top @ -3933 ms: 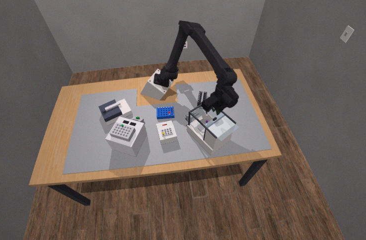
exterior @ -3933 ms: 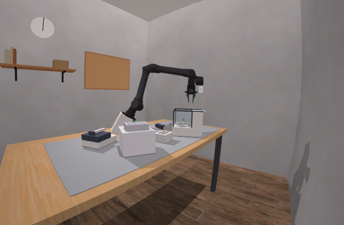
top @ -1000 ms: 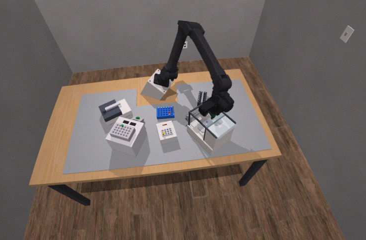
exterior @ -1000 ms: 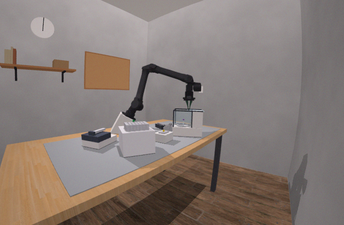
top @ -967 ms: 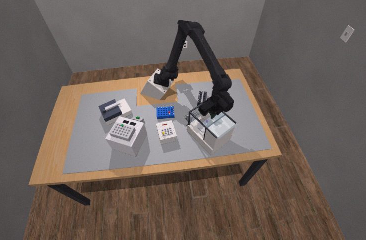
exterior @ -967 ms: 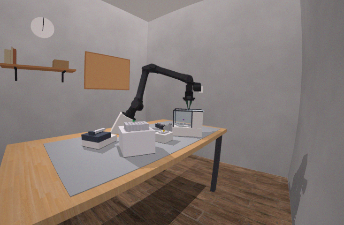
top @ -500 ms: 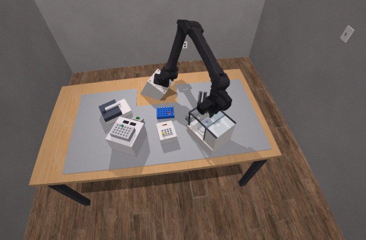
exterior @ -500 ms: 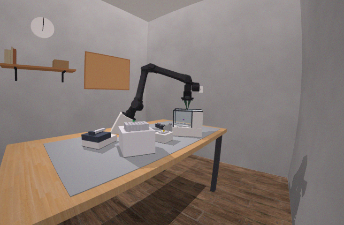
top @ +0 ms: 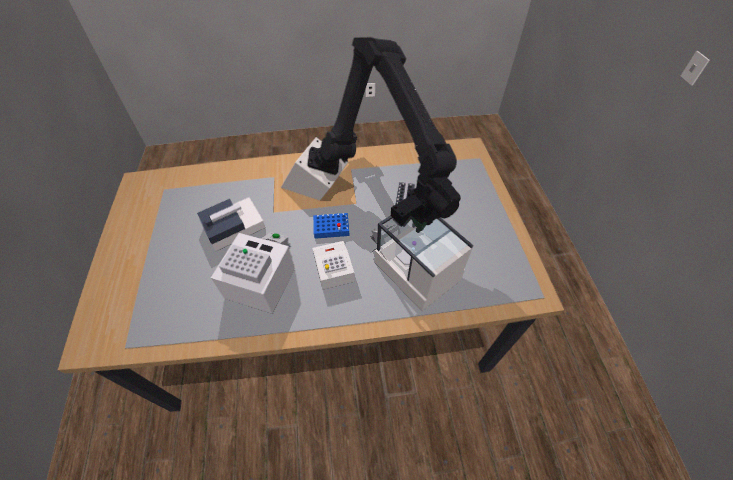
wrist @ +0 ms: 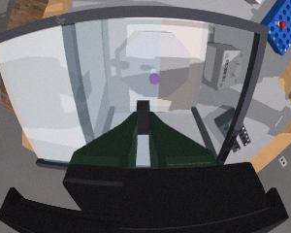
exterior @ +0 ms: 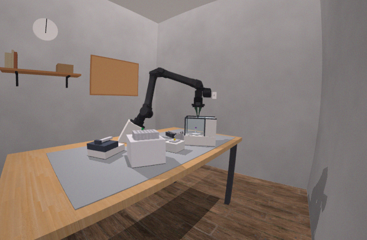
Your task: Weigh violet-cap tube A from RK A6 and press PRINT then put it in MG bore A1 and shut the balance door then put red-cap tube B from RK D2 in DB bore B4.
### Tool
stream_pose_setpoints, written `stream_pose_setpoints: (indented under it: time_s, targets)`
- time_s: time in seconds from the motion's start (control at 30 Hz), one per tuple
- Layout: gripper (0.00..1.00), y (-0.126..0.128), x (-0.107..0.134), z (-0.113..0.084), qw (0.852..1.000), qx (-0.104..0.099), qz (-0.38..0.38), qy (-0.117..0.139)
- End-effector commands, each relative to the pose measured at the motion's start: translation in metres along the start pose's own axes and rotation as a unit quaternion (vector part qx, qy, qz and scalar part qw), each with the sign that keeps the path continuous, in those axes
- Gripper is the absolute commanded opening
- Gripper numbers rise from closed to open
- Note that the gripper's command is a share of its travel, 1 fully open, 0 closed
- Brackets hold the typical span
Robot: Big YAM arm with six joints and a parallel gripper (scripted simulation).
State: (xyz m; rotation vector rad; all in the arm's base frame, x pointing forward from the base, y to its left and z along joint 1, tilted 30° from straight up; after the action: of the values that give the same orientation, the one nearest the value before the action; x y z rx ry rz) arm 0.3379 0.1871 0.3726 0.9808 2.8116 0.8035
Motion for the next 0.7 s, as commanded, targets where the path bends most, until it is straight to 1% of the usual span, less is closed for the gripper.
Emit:
stream_pose_setpoints:
  time_s: [0.0,0.67]
  targets:
    - [0.06,-0.004,0.002,-0.009,1.000,-0.012,-0.006,-0.004]
    - [0.06,-0.022,0.005,-0.008,1.000,-0.011,-0.005,-0.004]
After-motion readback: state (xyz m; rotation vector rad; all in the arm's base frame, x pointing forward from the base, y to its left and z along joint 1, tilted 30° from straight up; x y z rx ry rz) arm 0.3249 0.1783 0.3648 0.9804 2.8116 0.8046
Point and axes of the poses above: the point where the finger pads meet when closed, its own z axis out along the fingers, its own y axis across the jaws, x = y × z, the point moved 7 cm from there along -z, back along the fingers, and after that the axes turned 14 degrees about -z, right-handed, at the moved point
